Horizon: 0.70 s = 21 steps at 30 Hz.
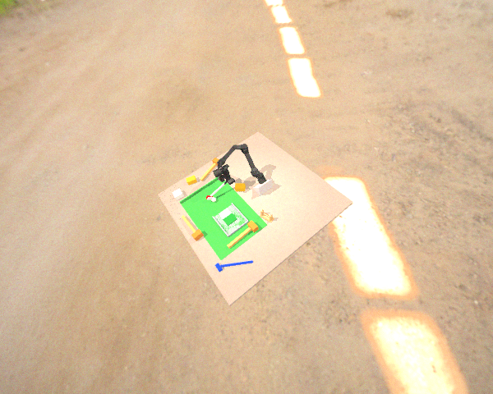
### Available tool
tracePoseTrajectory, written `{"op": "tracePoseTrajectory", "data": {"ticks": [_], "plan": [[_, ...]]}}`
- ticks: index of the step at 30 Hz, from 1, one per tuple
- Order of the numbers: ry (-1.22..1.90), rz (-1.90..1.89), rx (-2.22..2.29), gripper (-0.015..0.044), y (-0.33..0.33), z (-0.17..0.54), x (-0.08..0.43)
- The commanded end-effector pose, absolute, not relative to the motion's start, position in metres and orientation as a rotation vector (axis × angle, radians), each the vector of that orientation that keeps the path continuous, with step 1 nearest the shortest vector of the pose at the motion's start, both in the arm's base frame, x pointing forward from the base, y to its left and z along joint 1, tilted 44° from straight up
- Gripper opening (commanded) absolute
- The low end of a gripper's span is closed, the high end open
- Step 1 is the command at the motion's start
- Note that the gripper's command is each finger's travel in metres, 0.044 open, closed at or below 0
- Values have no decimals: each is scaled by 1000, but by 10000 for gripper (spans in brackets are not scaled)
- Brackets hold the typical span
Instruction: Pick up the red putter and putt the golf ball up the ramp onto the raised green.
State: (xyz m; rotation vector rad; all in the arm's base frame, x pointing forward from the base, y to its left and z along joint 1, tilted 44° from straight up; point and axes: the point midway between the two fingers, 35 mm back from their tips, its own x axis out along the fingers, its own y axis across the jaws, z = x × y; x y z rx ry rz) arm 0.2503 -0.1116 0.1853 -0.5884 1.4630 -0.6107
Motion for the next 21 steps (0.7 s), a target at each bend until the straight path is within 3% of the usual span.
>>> {"op": "tracePoseTrajectory", "data": {"ticks": [1,21], "plan": [[1475,-597,-604,0,-75,148,246],[1475,-599,-609,0,-22,175,241]]}}
